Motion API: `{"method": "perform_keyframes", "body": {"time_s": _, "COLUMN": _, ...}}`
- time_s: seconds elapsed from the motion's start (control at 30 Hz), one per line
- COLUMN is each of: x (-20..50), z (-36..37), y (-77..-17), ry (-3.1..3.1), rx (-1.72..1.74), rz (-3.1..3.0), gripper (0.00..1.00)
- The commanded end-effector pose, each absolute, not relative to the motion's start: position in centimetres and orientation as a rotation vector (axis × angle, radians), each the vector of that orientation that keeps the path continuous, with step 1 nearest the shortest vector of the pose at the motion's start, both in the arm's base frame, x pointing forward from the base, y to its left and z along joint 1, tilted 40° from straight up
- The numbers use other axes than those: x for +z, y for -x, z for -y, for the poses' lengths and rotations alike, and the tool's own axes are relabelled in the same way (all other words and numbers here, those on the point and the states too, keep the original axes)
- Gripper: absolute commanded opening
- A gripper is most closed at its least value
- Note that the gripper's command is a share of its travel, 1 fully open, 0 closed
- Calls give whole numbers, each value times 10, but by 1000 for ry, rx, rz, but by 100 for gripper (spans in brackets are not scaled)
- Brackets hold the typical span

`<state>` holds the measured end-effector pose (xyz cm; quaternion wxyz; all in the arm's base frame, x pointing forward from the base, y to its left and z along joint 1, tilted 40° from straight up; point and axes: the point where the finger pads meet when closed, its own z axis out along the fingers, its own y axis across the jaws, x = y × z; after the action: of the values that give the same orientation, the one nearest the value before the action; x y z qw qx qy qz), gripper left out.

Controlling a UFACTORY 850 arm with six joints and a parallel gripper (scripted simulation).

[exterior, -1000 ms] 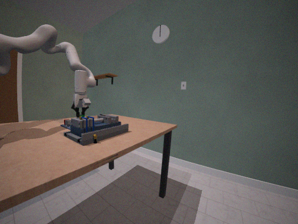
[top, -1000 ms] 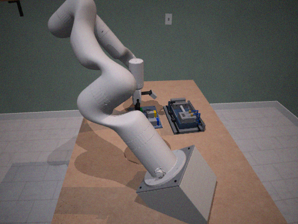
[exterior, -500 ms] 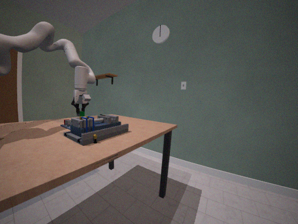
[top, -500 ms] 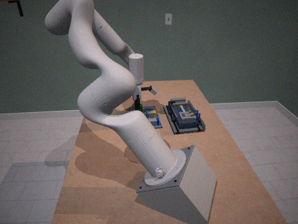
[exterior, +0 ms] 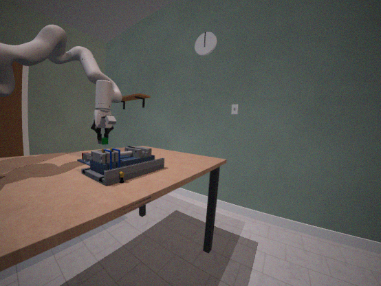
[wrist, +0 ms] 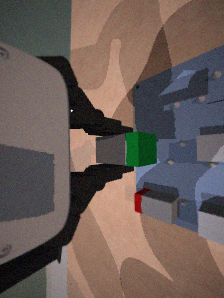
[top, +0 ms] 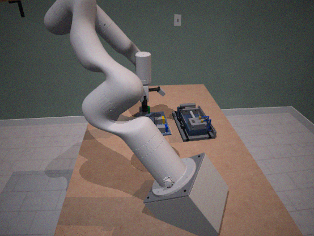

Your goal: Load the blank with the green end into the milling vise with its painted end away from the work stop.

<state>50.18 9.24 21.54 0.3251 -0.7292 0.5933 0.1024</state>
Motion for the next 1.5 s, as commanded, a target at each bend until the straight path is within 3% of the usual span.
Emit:
{"method": "perform_keyframes", "body": {"time_s": 0.0, "x": 221, "z": -88, "y": -501, "ry": 1912, "rx": 268, "rz": -1555, "gripper": 0}}
{"method": "perform_keyframes", "body": {"time_s": 0.5, "x": 256, "z": -62, "y": -490, "ry": 1912, "rx": 268, "rz": -1555, "gripper": 0}}
{"method": "perform_keyframes", "body": {"time_s": 1.47, "x": 256, "z": -62, "y": -490, "ry": 1912, "rx": 268, "rz": -1555, "gripper": 0}}
